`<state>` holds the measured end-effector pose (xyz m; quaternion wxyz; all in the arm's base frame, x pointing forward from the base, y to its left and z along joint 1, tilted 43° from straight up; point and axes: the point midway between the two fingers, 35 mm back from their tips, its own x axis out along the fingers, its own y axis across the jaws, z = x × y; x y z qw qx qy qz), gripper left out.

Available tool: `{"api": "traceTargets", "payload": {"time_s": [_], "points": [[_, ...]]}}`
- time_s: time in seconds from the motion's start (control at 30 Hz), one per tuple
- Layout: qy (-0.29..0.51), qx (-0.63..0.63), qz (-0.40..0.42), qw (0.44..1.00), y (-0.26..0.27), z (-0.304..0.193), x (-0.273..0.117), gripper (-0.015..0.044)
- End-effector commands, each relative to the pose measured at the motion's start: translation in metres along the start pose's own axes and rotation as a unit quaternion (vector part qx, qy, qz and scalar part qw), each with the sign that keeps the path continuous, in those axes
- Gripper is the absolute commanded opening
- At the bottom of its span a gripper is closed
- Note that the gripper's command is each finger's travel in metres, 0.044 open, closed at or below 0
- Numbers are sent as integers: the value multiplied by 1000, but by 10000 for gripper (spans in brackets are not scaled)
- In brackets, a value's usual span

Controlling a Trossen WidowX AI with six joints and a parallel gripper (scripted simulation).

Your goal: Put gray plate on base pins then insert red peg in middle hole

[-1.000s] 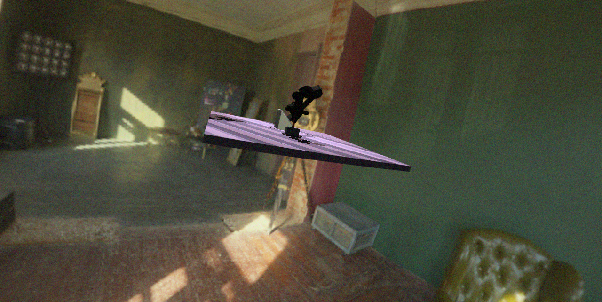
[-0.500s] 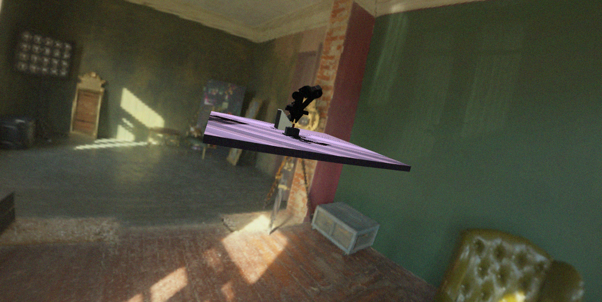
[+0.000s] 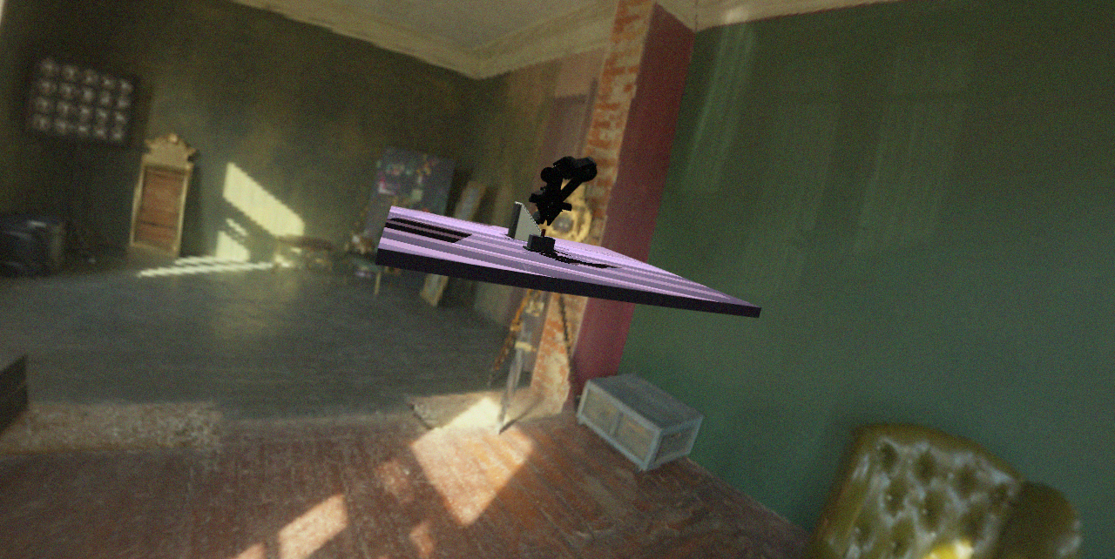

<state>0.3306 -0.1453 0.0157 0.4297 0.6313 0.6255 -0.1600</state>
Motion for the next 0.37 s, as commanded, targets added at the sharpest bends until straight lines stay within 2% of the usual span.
{"api": "traceTargets", "payload": {"time_s": [0.0, 0.33], "points": [[-3, -3, 0, 1000, 0, 0, -4, 150], [-3, -3, 0, 1000, -1, -3, -9, 150]]}}
